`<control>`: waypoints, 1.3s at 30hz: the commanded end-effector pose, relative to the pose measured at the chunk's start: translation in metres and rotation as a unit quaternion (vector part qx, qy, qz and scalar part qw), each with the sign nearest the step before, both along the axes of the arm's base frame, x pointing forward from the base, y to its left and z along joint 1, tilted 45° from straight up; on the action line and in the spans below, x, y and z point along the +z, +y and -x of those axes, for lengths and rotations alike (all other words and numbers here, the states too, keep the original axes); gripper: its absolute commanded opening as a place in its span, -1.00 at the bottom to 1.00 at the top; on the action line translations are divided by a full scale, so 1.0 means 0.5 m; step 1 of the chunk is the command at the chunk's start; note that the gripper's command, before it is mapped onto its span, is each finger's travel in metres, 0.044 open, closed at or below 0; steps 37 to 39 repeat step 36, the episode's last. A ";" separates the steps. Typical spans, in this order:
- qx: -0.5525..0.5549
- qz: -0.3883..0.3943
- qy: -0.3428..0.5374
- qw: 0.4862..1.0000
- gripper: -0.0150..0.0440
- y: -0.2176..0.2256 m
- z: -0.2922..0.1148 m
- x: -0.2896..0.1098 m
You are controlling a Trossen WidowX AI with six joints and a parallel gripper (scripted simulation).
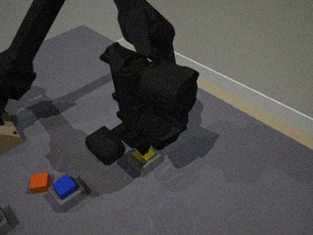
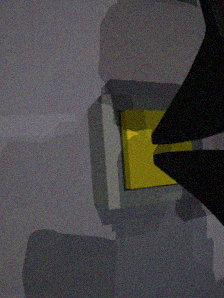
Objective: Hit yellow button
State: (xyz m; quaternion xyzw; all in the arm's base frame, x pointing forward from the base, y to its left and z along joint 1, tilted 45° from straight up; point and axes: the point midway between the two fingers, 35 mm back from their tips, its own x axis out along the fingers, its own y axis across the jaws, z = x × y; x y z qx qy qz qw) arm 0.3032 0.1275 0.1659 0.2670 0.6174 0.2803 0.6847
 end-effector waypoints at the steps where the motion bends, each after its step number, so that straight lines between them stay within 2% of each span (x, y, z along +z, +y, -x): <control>1: -0.002 0.001 0.002 1.000 -0.42 0.002 0.001 -0.004; 13: -0.002 0.001 0.002 1.000 -0.42 0.002 0.001 -0.004; 17: -0.002 0.002 0.002 1.000 -0.42 -0.044 0.005 0.040; 21: -0.002 0.002 0.002 1.000 -0.42 -0.048 0.006 0.044; 23: -0.002 0.003 0.003 1.000 -0.25 -0.060 0.023 0.055; 28: -0.002 0.004 0.006 1.000 0.20 -0.120 0.148 0.124; 35: -0.002 0.004 0.006 1.000 0.82 -0.121 0.153 0.126; 39: -0.002 0.004 0.006 1.000 0.82 -0.121 0.153 0.126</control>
